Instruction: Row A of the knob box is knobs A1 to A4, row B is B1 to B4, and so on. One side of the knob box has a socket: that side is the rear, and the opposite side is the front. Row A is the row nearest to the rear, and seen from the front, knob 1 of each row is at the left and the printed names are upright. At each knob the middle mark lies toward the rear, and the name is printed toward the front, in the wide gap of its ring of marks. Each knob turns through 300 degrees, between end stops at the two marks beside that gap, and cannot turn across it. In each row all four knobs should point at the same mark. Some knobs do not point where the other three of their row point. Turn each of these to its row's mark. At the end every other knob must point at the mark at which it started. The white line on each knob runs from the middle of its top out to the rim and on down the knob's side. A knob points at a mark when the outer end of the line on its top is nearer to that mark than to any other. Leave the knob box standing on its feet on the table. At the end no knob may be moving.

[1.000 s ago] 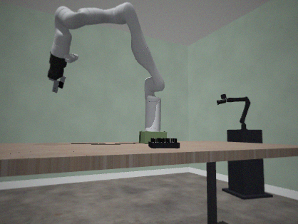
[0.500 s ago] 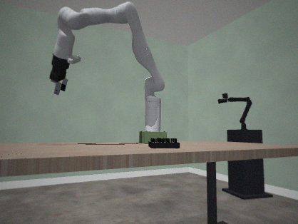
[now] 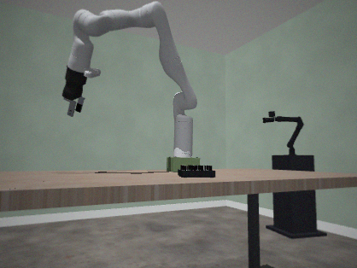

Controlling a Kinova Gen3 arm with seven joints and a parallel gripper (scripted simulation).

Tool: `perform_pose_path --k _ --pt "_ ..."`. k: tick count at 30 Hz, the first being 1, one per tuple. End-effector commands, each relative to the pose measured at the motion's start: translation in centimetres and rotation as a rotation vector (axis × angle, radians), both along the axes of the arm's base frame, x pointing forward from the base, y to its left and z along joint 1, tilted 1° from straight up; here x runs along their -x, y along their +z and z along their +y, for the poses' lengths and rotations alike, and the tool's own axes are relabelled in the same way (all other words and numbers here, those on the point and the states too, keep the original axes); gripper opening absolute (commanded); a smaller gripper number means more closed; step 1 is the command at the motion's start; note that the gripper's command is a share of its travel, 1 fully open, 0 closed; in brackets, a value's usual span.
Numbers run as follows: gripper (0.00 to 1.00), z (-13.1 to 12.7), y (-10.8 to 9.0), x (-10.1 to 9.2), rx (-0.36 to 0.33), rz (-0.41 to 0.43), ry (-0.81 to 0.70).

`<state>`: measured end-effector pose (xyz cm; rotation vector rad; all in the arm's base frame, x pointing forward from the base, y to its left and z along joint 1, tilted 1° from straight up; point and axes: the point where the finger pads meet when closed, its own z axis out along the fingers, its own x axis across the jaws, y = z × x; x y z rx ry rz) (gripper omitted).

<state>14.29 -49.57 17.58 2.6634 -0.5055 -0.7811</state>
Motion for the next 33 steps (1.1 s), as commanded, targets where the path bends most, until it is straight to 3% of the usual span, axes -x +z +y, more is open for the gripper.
perform_pose_path --k 1,3,10,11,18,19,26,27,33 --pt "1.00 0.0 0.0 -0.8 0.011 -0.017 0.004" --pt "1.00 0.9 -0.8 -1.8 0.016 -0.039 -0.010" --pt "1.00 0.8 -0.7 -2.0 0.020 -0.043 -0.010" --pt "1.00 1.7 -1.5 -3.0 0.024 -0.066 -0.025" --pt "1.00 1.5 -1.4 -3.2 0.030 -0.070 -0.024" --pt "1.00 2.6 -2.2 -4.1 0.032 -0.092 -0.040" --pt "1.00 2.4 -2.1 -4.4 0.036 -0.096 -0.039" --pt "1.00 3.5 -2.9 -5.3 0.039 -0.118 -0.057" --pt "1.00 3.5 -2.9 -5.4 0.041 -0.120 -0.057"
